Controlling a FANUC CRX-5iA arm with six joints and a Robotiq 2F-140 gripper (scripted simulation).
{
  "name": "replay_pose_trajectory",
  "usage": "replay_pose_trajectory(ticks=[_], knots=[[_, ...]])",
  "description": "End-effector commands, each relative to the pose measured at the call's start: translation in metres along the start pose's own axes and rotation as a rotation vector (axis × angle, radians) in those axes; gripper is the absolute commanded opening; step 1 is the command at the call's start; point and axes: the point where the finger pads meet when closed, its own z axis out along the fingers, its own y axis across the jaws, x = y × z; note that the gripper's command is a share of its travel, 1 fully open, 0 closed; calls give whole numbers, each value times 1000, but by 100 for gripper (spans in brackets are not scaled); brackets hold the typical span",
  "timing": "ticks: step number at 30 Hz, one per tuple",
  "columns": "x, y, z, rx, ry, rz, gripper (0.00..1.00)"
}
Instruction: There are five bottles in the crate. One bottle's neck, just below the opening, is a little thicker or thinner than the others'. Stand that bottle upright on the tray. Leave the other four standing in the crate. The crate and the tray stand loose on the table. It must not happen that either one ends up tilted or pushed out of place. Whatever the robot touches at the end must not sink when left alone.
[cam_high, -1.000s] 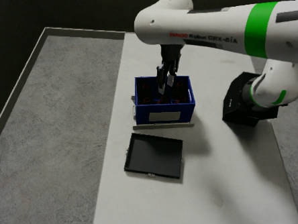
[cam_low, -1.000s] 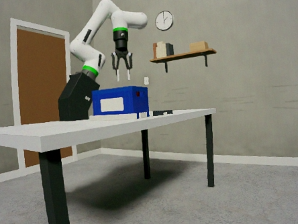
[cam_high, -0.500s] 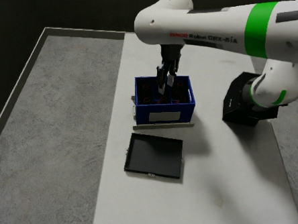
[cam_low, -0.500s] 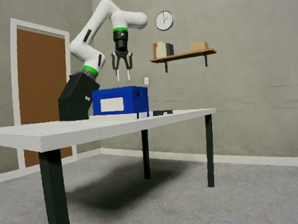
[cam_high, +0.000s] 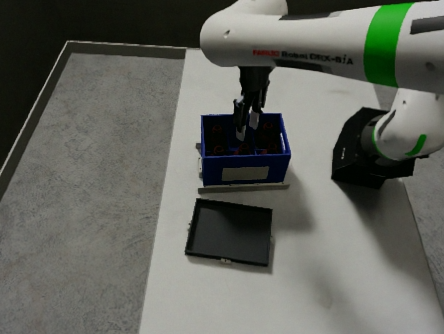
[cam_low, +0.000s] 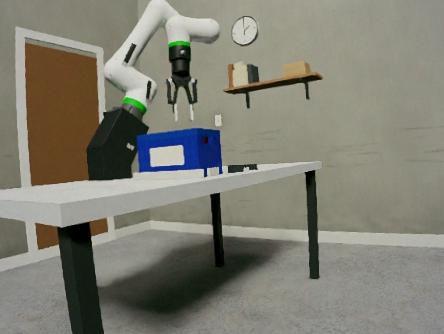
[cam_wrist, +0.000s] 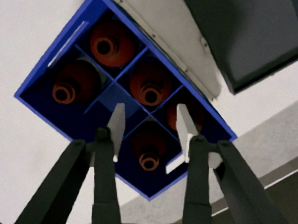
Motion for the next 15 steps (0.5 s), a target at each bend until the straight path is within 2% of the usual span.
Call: replay_pose_trajectory(ticks=[1, 15], knots=[[-1, 0, 0, 0, -1, 0, 44], [-1, 0, 11, 0, -1, 0, 44]])
